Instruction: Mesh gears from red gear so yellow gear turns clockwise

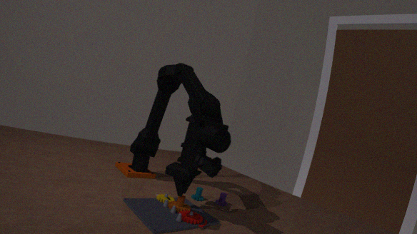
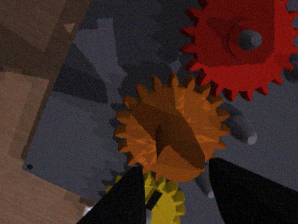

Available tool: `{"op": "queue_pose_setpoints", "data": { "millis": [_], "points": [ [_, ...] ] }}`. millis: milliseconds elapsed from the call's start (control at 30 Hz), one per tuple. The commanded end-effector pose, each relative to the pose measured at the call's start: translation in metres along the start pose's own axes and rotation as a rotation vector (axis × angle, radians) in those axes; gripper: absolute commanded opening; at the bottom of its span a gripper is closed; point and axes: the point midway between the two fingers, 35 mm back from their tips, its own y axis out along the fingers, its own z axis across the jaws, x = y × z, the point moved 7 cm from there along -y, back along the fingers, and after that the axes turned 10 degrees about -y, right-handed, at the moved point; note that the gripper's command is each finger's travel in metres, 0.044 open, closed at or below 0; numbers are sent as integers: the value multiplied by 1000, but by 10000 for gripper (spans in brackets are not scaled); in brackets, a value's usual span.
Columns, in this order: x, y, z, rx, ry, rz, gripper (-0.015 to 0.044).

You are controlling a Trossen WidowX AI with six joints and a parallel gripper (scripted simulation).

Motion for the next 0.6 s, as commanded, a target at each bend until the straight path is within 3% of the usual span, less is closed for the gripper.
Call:
{"op": "queue_pose_setpoints", "data": {
  "millis": [0, 167, 233, 367, 567],
  "points": [
    [1, -28, -1, -19, -23, -13, 140],
    [0, -36, 0, -19, -29, -13, 140],
    [1, -36, -1, -14, -20, -11, 193],
    [-3, -76, 3, -14, -20, -11, 298],
    [-3, -78, 4, -14, -20, -11, 440]
  ]
}}
